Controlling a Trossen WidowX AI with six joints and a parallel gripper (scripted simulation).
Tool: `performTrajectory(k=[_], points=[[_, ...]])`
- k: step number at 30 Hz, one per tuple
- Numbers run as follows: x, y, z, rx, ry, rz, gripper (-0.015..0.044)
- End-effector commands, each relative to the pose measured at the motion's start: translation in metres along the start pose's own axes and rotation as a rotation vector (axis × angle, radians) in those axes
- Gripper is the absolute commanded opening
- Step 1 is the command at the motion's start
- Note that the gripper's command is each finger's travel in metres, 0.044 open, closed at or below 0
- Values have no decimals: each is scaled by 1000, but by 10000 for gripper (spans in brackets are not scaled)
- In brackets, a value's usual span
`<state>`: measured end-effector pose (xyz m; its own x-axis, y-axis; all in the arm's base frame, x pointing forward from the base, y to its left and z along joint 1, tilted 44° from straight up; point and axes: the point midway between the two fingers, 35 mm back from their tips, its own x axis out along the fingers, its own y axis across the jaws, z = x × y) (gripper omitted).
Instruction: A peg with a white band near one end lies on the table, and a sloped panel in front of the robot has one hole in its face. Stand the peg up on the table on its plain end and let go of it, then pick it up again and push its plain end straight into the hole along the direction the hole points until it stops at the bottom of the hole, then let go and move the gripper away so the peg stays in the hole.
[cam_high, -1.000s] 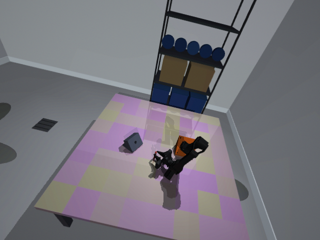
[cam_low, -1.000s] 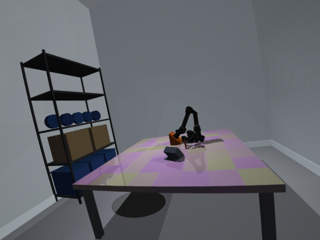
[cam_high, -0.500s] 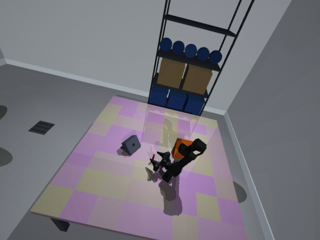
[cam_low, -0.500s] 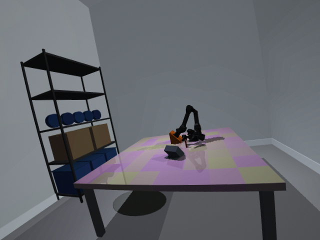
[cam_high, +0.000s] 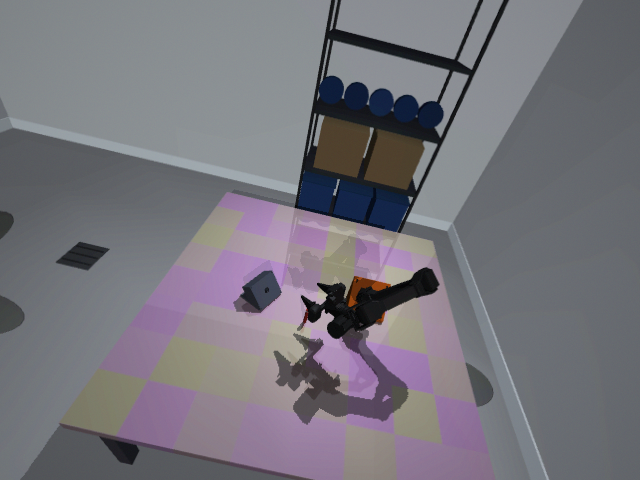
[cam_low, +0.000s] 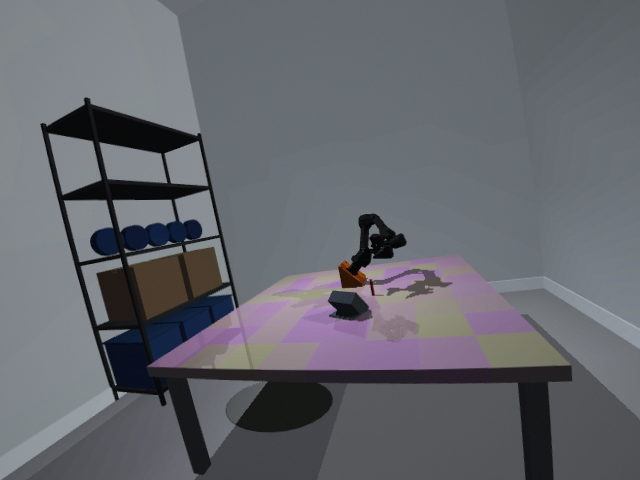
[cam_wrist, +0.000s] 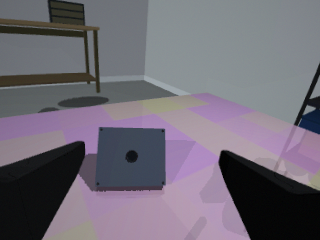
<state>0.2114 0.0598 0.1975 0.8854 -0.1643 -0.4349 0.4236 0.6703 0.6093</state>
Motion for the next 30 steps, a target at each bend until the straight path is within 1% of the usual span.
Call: performTrajectory(k=[1,6,11,21,30], points=[[-13,-5,32,-17,-26,37,440],[-12,-6,32,-34,-15,31,440],[-4,-8,20,-147,87,-30,440],[10,-18,-5,-333,344,-144,440],[15,-28,-26,-425,620,-216,440]])
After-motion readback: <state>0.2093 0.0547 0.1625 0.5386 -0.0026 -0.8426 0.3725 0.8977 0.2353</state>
